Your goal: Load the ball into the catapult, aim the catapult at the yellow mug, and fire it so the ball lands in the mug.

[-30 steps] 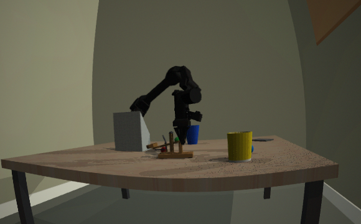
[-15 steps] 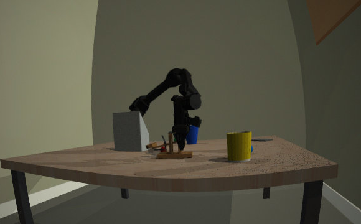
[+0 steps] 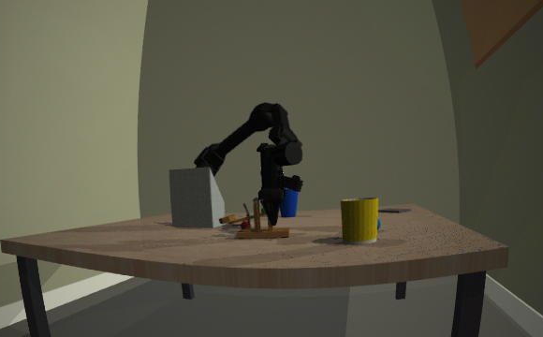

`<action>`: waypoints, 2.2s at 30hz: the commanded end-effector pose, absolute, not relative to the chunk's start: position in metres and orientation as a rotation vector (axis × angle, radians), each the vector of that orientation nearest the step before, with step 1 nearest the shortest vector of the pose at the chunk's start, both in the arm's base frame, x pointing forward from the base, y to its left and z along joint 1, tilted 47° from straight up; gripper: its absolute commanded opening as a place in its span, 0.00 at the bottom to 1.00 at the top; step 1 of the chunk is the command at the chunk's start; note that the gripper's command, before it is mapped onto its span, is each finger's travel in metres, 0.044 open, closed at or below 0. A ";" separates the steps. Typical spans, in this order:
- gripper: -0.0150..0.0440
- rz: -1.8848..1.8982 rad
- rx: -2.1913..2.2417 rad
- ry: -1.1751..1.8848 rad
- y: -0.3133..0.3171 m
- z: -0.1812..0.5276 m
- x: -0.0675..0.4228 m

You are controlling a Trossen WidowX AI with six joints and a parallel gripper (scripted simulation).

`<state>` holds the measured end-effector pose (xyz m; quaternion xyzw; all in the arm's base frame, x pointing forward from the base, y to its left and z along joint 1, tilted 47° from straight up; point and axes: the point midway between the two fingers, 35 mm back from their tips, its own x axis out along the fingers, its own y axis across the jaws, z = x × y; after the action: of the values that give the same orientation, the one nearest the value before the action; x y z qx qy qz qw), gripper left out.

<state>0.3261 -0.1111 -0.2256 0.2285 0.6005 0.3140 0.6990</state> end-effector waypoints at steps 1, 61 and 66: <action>0.47 0.698 0.503 1.339 -0.112 -0.226 0.326; 0.25 0.240 1.030 1.562 -0.133 -0.229 0.324; 0.25 0.240 1.030 1.562 -0.127 -0.235 0.324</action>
<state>0.3248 -0.1296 -0.2326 0.4371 0.6717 0.1049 0.5889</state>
